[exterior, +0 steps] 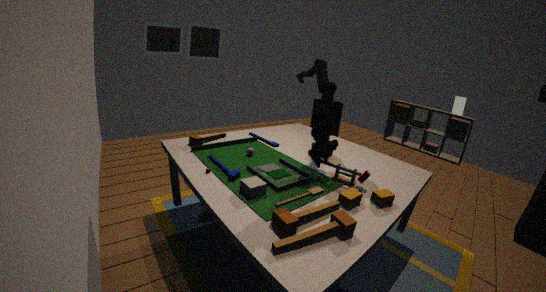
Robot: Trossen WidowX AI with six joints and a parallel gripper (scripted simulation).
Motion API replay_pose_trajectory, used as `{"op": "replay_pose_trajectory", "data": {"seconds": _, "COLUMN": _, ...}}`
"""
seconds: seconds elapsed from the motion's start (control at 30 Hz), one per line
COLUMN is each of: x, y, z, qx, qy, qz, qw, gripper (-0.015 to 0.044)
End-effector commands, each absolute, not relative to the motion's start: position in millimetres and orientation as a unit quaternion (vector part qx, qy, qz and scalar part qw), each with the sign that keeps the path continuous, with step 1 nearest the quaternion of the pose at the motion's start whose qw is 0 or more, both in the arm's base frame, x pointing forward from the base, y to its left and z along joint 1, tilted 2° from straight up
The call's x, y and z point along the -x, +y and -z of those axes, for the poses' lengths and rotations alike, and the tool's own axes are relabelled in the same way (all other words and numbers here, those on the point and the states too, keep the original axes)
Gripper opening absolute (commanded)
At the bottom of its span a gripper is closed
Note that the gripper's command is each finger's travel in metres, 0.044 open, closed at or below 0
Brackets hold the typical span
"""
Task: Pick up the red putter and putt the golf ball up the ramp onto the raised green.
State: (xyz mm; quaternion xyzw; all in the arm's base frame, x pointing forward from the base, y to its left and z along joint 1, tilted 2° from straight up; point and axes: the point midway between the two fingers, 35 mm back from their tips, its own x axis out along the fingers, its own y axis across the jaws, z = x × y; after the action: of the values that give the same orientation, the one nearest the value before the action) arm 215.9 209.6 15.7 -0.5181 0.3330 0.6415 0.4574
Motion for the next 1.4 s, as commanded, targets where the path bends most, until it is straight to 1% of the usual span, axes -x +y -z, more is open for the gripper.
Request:
{"op": "replay_pose_trajectory", "data": {"seconds": 0.0, "x": -214, "y": 209, "z": -6, "qx": 0.516, "qy": 0.334, "qz": -0.645, "qw": 0.454, "gripper": 0.044}}
{"op": "replay_pose_trajectory", "data": {"seconds": 0.27, "x": -214, "y": 209, "z": 1, "qx": 0.516, "qy": 0.334, "qz": -0.645, "qw": 0.454, "gripper": 0.044}}
{"op": "replay_pose_trajectory", "data": {"seconds": 0.8, "x": -216, "y": 209, "z": -3, "qx": 0.518, "qy": 0.335, "qz": -0.642, "qw": 0.456, "gripper": 0.002}}
{"op": "replay_pose_trajectory", "data": {"seconds": 0.9, "x": -216, "y": 209, "z": -3, "qx": 0.518, "qy": 0.335, "qz": -0.642, "qw": 0.456, "gripper": 0.0}}
{"op": "replay_pose_trajectory", "data": {"seconds": 1.1, "x": -216, "y": 210, "z": -9, "qx": 0.518, "qy": 0.335, "qz": -0.642, "qw": 0.456, "gripper": 0.0}}
{"op": "replay_pose_trajectory", "data": {"seconds": 1.37, "x": -217, "y": 212, "z": -58, "qx": 0.517, "qy": 0.335, "qz": -0.642, "qw": 0.456, "gripper": 0.0}}
